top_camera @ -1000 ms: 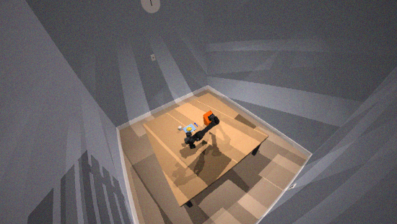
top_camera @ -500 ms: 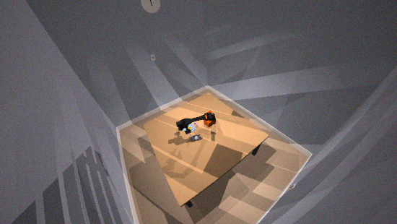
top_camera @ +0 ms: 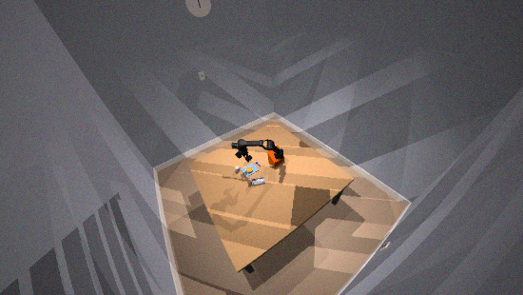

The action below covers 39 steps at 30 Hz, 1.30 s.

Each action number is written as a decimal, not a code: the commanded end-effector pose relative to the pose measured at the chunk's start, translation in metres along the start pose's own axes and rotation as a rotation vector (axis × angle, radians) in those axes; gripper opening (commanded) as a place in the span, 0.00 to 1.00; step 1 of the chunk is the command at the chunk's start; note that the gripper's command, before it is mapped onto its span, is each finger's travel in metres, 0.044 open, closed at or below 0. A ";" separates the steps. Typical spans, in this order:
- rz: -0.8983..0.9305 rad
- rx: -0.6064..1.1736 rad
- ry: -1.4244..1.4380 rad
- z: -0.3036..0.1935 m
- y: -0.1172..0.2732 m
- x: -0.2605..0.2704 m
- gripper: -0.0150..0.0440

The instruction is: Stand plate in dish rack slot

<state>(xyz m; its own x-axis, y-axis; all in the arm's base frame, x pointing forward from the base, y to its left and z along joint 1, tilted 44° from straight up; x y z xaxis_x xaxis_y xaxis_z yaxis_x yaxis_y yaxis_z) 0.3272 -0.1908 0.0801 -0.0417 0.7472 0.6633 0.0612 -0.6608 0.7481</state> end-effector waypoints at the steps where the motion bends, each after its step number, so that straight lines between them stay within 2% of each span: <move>1: 0.017 -0.006 0.023 -0.001 0.000 0.001 0.93; 3: 0.017 -0.006 0.023 0.000 -0.009 0.000 0.93; 9: 0.019 -0.007 0.024 -0.005 -0.095 -0.002 0.93; 11: 0.021 -0.007 0.024 -0.010 -0.112 -0.001 0.93; 39: 0.021 -0.008 0.024 -0.006 -0.149 -0.004 0.93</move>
<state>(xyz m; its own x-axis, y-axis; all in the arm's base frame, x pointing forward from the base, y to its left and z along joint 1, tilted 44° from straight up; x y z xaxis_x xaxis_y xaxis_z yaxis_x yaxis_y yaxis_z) 0.3132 -0.0986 -0.0308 -0.0699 0.7332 0.6764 0.0556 -0.6742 0.7365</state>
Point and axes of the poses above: the point midway between the two fingers, 35 mm back from their tips, its own y axis back along the fingers, its own x axis across the jaws, z = x × y, the point moved 10 cm from there along y, back along the fingers, and after that the axes turned 4 degrees about y, right-handed, at the moved point
